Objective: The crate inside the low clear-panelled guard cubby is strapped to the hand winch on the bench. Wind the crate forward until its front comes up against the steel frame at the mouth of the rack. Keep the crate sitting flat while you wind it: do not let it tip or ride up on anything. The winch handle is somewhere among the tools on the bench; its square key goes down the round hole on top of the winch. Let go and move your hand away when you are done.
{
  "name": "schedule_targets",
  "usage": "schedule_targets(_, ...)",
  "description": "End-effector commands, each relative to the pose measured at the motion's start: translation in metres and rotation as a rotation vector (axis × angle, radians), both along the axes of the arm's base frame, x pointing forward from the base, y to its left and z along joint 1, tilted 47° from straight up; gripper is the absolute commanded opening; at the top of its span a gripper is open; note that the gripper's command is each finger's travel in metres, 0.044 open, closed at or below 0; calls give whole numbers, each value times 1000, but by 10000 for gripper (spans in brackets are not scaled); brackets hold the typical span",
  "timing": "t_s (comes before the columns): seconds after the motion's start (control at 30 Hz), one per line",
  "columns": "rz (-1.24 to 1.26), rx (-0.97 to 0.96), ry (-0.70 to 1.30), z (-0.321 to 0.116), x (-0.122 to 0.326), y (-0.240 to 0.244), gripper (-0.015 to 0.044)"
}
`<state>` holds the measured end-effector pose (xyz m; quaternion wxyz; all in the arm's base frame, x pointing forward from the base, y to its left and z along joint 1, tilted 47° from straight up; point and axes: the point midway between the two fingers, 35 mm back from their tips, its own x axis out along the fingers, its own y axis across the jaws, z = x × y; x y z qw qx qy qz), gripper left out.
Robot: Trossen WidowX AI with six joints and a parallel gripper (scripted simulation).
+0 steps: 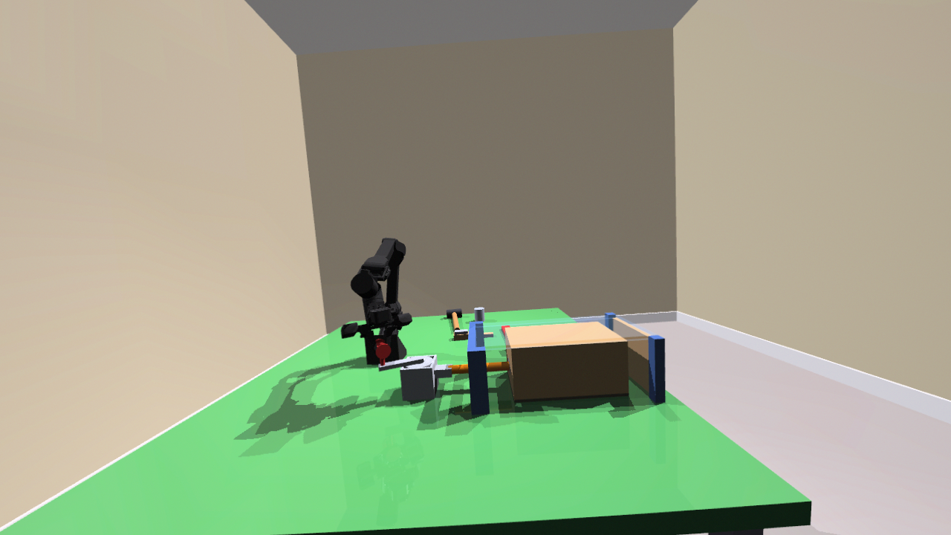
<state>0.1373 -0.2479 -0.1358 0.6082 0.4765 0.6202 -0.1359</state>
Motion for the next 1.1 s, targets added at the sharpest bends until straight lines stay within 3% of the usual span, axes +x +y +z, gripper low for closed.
schedule_targets(0.0, -4, 1, -1, -2, 0, 2, 0)
schedule_targets(1.07, -4, -1, -3, -17, 16, -12, 0)
